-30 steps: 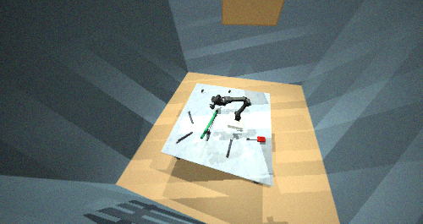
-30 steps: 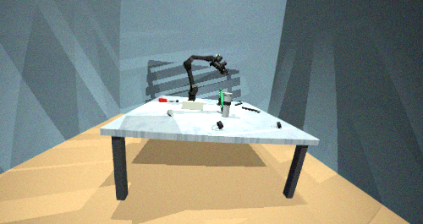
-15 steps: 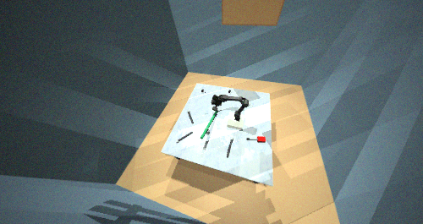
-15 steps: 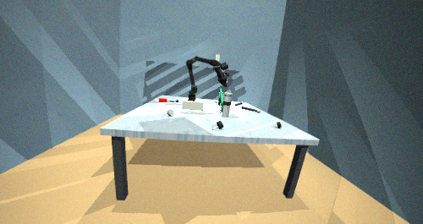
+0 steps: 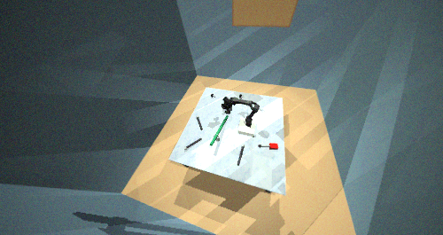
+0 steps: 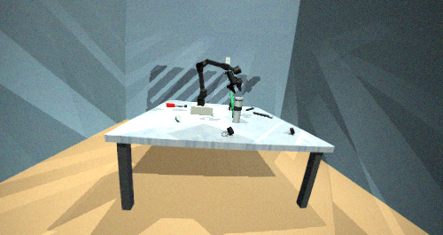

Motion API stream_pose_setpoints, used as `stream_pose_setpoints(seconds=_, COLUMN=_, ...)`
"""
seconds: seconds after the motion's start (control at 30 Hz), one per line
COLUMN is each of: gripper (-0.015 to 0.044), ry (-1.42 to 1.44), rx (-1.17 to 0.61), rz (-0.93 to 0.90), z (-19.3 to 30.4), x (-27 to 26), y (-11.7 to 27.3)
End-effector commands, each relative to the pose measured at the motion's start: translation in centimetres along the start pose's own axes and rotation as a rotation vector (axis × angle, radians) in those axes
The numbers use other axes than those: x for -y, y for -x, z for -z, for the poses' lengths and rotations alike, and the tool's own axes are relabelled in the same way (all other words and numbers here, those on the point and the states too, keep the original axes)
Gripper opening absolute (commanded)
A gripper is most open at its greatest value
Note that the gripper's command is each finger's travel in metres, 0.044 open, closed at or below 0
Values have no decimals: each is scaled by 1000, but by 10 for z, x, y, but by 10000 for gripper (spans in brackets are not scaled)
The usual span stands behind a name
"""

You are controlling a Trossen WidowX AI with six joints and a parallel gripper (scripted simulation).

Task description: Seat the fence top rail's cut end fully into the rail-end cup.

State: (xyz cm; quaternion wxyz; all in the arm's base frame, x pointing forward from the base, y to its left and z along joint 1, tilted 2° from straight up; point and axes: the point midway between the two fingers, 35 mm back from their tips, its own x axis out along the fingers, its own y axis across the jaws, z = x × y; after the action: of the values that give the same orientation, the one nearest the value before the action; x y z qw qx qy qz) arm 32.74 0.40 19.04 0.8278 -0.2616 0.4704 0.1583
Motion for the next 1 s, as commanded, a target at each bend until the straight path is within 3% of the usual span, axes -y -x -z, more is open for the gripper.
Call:
stream_pose_setpoints(seconds=0.0, gripper=440, ry=456, rx=-77, rz=54, z=33, x=50, y=-15)
stream_pose_setpoints(seconds=0.17, gripper=440, ry=712, rx=-133, rz=65, z=56, x=77, y=-19)
stream_pose_setpoints(seconds=0.67, gripper=440, ry=719, rx=-134, rz=65, z=57, x=77, y=-21)
stream_pose_setpoints(seconds=0.97, gripper=440, ry=719, rx=-134, rz=65, z=82, x=60, y=-73)
